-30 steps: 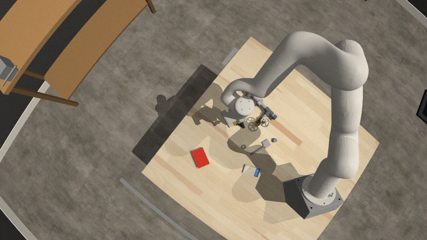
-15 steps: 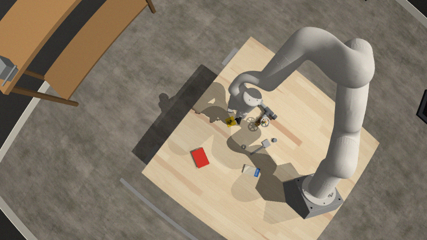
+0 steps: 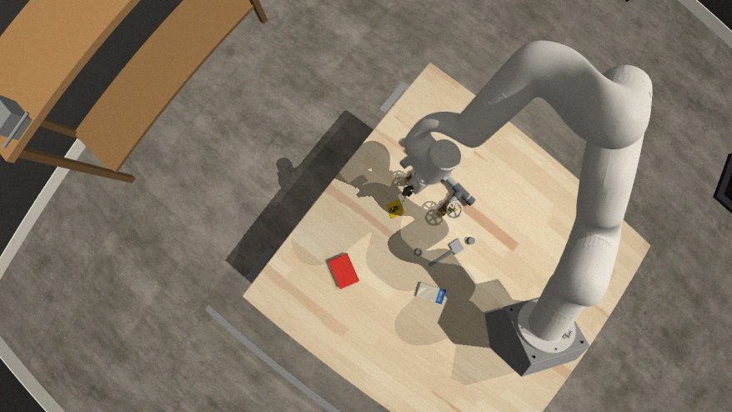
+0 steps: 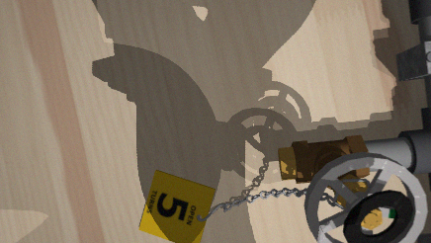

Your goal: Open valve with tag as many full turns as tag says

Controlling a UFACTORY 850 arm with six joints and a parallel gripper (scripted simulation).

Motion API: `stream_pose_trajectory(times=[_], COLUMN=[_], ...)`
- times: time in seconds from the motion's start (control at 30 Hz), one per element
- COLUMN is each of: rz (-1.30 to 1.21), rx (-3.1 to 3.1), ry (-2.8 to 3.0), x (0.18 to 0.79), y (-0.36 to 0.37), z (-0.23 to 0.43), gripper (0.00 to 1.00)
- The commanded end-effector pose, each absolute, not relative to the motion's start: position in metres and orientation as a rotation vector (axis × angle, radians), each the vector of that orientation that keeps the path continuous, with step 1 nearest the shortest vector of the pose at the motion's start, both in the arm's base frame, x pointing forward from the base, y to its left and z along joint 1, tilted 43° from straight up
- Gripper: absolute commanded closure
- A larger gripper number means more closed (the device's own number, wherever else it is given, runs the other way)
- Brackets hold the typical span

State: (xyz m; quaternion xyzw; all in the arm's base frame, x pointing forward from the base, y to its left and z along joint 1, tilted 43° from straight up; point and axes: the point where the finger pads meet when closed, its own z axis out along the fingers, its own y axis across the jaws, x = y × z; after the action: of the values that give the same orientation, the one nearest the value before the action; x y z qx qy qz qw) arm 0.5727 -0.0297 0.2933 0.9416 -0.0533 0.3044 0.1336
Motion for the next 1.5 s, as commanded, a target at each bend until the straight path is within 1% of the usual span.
stream_pose_trajectory(times=[0.0,0.33,0.4,0.43,0.6,0.77,1.47], rz=[1.086,1.213,1.213,1.265,1.319,1.436,1.454], rx=[2.702,2.623,2.623,2.563,2.465,2.331,2.314], ry=[-0.499,-1.184,-1.184,-1.365,-1.618,-1.837,-1.861], x=[0.573,0.572,0.572,0.572,0.572,0.572,0.572], y=[-0.042,-0.066,-0.066,-0.067,-0.073,-0.076,-0.076], z=[0.299,0.305,0.305,0.305,0.307,0.308,0.308], gripper=[0.00,0.00,0.00,0.00,0.00,0.00,0.00])
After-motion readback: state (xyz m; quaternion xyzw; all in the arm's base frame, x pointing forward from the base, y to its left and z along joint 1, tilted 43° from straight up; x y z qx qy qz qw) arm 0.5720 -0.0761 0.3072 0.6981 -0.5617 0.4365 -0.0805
